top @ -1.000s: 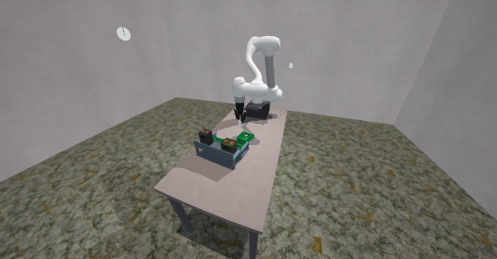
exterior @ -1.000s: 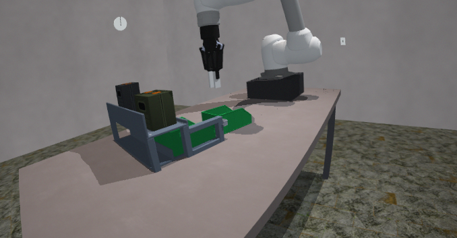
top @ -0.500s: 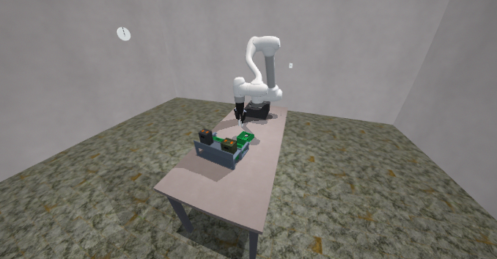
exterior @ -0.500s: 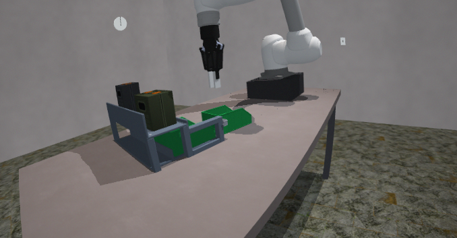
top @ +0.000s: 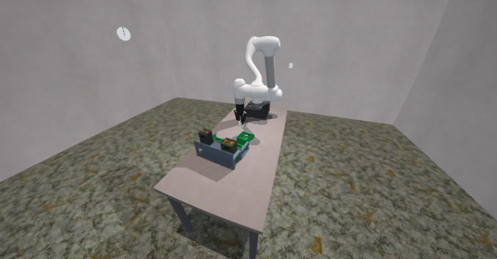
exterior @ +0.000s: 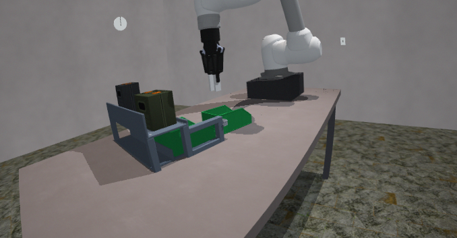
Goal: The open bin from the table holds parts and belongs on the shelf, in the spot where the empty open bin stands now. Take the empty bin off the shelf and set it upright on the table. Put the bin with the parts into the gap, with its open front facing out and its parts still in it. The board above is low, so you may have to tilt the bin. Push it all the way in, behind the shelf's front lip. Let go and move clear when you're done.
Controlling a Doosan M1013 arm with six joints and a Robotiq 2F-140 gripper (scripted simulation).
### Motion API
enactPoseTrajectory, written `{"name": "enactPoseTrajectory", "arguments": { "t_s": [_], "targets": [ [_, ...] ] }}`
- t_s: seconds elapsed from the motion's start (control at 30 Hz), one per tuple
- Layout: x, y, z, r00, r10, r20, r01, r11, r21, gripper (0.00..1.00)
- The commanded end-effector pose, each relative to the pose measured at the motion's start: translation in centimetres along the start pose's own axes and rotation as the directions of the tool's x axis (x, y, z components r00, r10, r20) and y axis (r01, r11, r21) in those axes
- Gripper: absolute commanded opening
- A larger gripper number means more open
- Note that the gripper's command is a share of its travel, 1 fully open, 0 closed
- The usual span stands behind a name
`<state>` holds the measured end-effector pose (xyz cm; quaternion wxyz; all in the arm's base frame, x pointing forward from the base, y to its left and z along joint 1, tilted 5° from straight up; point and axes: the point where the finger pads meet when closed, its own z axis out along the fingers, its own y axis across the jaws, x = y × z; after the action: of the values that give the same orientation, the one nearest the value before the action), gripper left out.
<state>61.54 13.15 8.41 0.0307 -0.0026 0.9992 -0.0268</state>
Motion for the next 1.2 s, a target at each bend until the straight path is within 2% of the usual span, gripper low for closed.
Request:
{"name": "enactPoseTrajectory", "arguments": {
  "t_s": [0.0, 0.7, 1.17],
  "targets": [
    [0.0, 0.1, 1.0, 1.000, 0.000, 0.003, 0.000, 1.000, 0.003, 0.24],
    [0.0, 0.2, 4.6, 1.000, 0.000, 0.003, 0.000, 1.000, 0.003, 0.24],
    [0.0, 0.2, 5.5, 1.000, 0.000, 0.003, 0.000, 1.000, 0.003, 0.24]
  ]
}}
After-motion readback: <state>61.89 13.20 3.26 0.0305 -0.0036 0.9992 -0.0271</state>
